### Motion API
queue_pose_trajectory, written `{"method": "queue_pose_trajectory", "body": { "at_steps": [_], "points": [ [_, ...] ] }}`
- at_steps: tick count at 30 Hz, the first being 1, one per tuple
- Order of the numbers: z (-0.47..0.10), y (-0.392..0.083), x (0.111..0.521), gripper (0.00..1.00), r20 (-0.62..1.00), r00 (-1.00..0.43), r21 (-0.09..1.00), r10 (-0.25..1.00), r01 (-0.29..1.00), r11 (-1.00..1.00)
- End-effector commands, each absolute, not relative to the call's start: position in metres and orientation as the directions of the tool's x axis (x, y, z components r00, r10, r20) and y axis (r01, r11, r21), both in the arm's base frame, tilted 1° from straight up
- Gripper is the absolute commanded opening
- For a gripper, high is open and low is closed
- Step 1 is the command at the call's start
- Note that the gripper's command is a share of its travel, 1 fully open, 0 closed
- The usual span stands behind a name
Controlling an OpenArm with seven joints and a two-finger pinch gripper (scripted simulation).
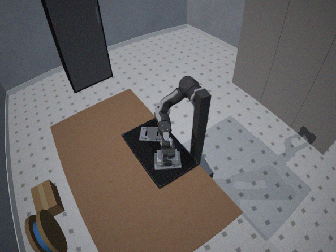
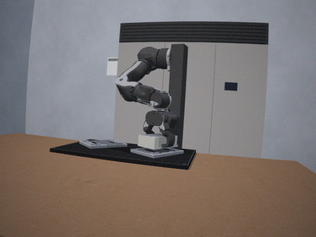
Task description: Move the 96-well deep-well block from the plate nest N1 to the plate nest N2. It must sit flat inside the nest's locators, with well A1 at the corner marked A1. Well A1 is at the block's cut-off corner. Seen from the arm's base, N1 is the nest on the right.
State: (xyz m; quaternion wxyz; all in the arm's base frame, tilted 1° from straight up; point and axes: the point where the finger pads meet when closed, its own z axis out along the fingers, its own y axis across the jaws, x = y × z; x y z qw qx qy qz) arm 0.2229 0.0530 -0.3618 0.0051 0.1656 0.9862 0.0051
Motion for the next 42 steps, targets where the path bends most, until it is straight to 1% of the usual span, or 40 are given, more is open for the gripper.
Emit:
{"method": "queue_pose_trajectory", "body": {
  "at_steps": [1, 42],
  "points": [
    [-0.3628, 0.0541, 0.2223, 0.0, -0.008, -0.946, 0.016, 0.324, 0.324, 0.946],
    [-0.368, 0.0552, 0.2256, 0.0, -0.011, -0.945, 0.023, 0.326, 0.326, 0.945]
  ]
}}
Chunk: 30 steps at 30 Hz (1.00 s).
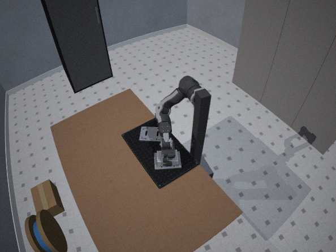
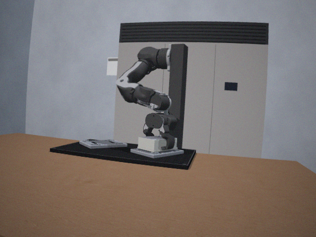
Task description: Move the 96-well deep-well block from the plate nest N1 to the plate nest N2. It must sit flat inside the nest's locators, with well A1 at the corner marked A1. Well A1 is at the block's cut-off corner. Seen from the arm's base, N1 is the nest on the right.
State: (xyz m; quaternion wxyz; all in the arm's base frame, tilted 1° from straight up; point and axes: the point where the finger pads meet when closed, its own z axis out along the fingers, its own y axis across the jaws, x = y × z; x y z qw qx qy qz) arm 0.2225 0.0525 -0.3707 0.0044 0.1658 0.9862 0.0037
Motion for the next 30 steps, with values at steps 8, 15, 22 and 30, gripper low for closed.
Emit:
{"method": "queue_pose_trajectory", "body": {
  "at_steps": [8, 15, 22, 30],
  "points": [
    [-0.368, 0.0552, 0.2256, 0.0, -0.011, -0.945, 0.023, 0.326, 0.326, 0.945],
    [-0.367, 0.0543, 0.2255, 0.0, -0.011, -0.945, 0.017, 0.328, 0.328, 0.945],
    [-0.367, 0.0543, 0.2255, 0.0, -0.011, -0.945, 0.017, 0.328, 0.328, 0.945],
    [-0.3727, 0.0533, 0.2227, 0.0, -0.008, -0.946, 0.016, 0.324, 0.324, 0.946]
  ]
}}
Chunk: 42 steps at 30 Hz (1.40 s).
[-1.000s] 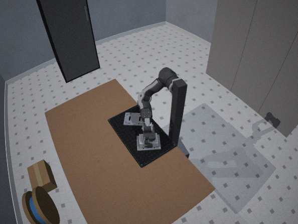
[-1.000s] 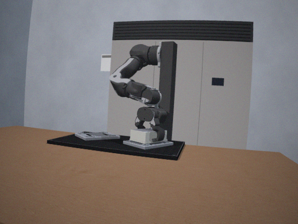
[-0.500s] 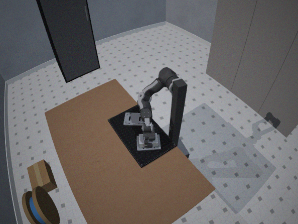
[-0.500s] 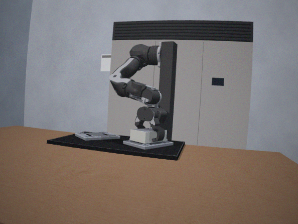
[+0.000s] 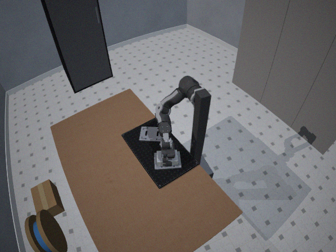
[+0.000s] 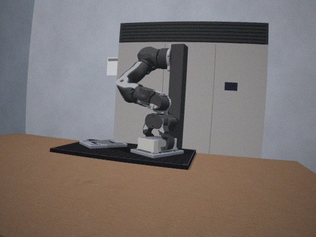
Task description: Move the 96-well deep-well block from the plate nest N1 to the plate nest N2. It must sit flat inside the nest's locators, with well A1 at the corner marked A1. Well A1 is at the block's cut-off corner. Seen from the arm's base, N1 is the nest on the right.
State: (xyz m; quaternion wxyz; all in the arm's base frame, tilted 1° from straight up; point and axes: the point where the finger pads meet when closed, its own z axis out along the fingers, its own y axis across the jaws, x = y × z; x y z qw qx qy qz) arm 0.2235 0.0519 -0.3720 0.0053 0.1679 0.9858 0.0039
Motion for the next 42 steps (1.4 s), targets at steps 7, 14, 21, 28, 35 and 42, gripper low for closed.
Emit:
{"method": "queue_pose_trajectory", "body": {
  "at_steps": [7, 14, 21, 28, 35, 42],
  "points": [
    [-0.3727, 0.0533, 0.2227, 0.0, -0.008, -0.946, 0.016, 0.324, 0.324, 0.946],
    [-0.3736, 0.0537, 0.2228, 0.0, -0.008, -0.946, 0.017, 0.324, 0.324, 0.946],
    [-0.3749, 0.0542, 0.2229, 0.0, -0.009, -0.946, 0.018, 0.323, 0.323, 0.946],
    [-0.3749, 0.0542, 0.2229, 0.0, -0.009, -0.946, 0.018, 0.323, 0.323, 0.946],
    [-0.3745, 0.0529, 0.2232, 0.2, -0.009, -0.945, 0.013, 0.328, 0.328, 0.945],
    [-0.3745, 0.0529, 0.2232, 0.43, -0.009, -0.945, 0.013, 0.328, 0.328, 0.945]
  ]
}}
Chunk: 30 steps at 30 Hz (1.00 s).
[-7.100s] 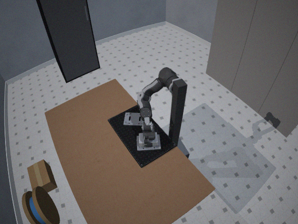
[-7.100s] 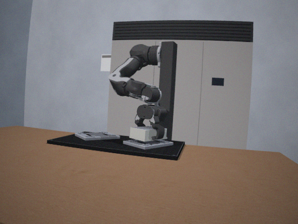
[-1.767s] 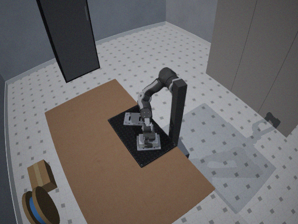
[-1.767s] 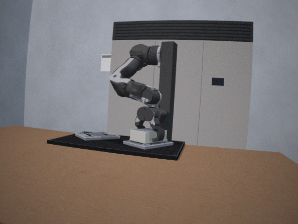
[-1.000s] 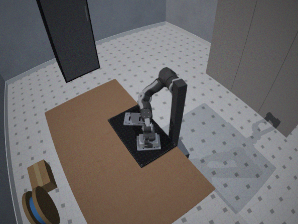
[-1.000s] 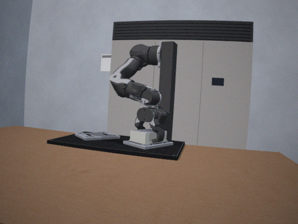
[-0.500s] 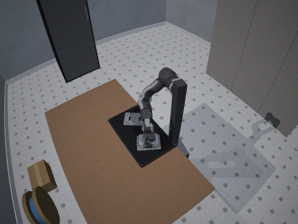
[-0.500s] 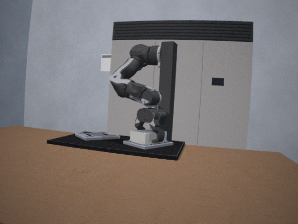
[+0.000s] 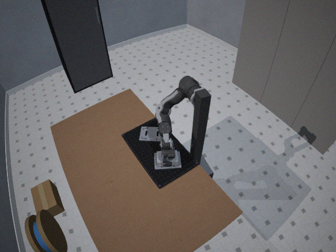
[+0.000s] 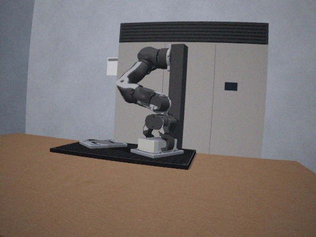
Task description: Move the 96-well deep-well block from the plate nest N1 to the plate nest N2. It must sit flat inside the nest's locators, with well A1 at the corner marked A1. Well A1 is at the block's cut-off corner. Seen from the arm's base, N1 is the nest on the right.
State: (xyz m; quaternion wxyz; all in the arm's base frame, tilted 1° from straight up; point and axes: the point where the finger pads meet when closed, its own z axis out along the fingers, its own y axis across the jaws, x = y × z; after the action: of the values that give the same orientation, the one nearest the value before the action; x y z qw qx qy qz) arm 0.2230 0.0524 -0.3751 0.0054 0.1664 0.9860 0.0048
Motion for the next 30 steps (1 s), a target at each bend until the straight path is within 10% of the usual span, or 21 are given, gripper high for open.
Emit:
{"method": "queue_pose_trajectory", "body": {
  "at_steps": [1, 12, 30],
  "points": [
    [-0.375, 0.053, 0.223, 0.47, -0.009, -0.945, 0.013, 0.328, 0.328, 0.945],
    [-0.375, 0.053, 0.223, 0.77, -0.009, -0.945, 0.013, 0.328, 0.328, 0.945],
    [-0.334, 0.053, 0.223, 0.77, -0.01, -0.945, 0.015, 0.327, 0.327, 0.945]
  ]
}}
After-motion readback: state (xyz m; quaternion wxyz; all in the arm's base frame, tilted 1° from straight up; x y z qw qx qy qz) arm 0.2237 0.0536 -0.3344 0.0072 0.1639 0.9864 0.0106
